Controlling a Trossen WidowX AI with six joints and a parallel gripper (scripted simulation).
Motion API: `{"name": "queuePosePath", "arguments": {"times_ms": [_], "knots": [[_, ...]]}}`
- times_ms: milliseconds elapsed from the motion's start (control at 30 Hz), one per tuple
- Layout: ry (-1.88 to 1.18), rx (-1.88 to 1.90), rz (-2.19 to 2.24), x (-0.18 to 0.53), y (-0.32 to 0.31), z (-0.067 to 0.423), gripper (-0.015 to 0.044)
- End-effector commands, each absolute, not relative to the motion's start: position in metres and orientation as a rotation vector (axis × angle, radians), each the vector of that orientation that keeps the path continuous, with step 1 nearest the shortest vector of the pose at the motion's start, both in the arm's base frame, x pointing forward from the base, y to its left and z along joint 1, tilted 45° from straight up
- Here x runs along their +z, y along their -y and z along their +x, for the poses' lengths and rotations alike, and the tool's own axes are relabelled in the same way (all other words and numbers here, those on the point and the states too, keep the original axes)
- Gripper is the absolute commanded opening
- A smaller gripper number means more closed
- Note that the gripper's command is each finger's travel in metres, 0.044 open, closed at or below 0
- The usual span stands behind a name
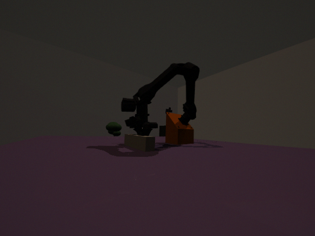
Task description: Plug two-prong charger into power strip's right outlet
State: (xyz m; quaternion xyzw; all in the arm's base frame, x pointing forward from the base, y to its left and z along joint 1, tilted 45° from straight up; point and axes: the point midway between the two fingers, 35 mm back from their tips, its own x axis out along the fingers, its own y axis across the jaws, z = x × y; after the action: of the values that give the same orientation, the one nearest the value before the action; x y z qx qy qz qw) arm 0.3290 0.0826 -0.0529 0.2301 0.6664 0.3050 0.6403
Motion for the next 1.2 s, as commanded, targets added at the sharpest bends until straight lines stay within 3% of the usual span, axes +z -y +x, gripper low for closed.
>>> {"name": "queuePosePath", "arguments": {"times_ms": [0, 1167], "knots": [[-1.503, 0.699, 0.519, -0.0512, -0.0821, 0.3343, 0.0000], [-1.503, 0.699, 0.519, -0.0519, -0.0835, 0.3371, 0.0000]]}}
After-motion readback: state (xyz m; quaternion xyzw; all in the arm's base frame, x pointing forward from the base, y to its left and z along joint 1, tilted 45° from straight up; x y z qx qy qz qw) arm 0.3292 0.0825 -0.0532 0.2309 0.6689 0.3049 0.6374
